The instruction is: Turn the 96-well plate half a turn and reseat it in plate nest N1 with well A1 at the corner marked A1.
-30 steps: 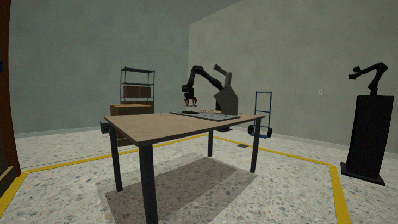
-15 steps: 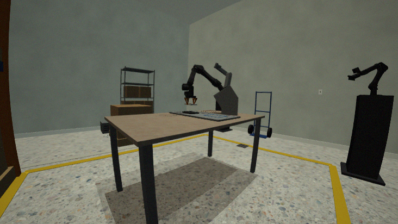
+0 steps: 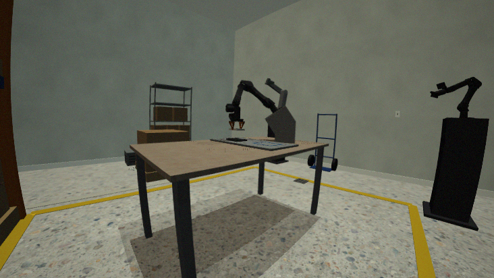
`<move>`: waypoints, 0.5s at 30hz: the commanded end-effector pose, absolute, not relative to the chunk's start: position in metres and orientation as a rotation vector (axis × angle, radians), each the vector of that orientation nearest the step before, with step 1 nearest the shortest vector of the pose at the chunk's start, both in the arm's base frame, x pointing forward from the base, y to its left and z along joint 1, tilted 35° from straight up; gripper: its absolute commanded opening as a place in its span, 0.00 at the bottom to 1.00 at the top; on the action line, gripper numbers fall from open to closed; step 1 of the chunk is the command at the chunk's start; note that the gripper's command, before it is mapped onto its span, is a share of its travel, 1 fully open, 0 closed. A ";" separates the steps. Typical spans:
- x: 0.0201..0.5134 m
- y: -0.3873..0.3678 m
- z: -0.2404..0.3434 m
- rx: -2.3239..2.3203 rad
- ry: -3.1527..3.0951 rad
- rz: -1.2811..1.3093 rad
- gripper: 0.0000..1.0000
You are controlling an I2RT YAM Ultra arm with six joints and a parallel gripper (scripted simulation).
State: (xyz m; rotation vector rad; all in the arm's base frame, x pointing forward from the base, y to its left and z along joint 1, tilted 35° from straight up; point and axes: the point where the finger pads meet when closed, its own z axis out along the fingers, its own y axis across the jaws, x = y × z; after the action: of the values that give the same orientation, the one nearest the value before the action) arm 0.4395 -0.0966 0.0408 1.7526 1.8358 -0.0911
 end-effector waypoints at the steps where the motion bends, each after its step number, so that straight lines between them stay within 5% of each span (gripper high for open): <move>1: 0.441 -0.094 0.046 1.741 1.828 -0.090 0.00; 15: 0.434 -0.070 0.029 1.459 2.075 -0.208 0.00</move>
State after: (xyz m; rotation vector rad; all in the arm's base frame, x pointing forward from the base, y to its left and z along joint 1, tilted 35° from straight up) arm 0.4285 -0.0757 0.0214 1.5625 2.0332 -0.1880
